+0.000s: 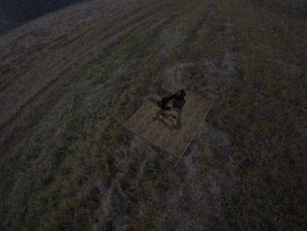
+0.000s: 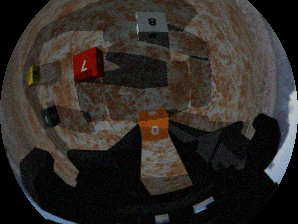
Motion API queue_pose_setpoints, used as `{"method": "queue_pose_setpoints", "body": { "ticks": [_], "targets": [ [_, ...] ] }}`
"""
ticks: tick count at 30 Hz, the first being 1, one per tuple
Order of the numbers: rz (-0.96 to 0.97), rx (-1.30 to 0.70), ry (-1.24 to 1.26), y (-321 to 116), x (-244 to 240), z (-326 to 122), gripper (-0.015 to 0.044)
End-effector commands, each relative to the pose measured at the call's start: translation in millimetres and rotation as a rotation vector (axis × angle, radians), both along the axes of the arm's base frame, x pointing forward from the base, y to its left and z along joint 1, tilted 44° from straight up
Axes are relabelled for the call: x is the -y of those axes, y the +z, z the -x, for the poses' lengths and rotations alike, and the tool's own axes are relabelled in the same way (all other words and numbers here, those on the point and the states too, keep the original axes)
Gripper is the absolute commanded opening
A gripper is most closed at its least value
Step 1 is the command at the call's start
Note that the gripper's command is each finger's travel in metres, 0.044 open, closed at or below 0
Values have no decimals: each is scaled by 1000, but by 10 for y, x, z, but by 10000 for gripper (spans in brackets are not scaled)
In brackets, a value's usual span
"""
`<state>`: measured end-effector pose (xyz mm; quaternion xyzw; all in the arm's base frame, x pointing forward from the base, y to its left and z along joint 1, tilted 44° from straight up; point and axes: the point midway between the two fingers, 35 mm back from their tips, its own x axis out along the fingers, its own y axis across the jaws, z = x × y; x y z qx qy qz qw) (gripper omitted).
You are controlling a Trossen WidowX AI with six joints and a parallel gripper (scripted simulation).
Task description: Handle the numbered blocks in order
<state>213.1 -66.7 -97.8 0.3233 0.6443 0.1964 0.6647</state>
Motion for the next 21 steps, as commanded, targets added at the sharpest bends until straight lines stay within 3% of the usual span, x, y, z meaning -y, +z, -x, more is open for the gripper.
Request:
{"method": "queue_pose_setpoints", "body": {
  "ticks": [1, 7, 17, 21],
  "targets": [
    [-9, -8, -5, -23, -27, 13, 120],
    [-9, -8, -5, -23, -27, 13, 120],
    [-9, -8, -5, -23, -27, 13, 383],
    [-9, -8, -5, -3, -6, 14, 400]
  ]
}}
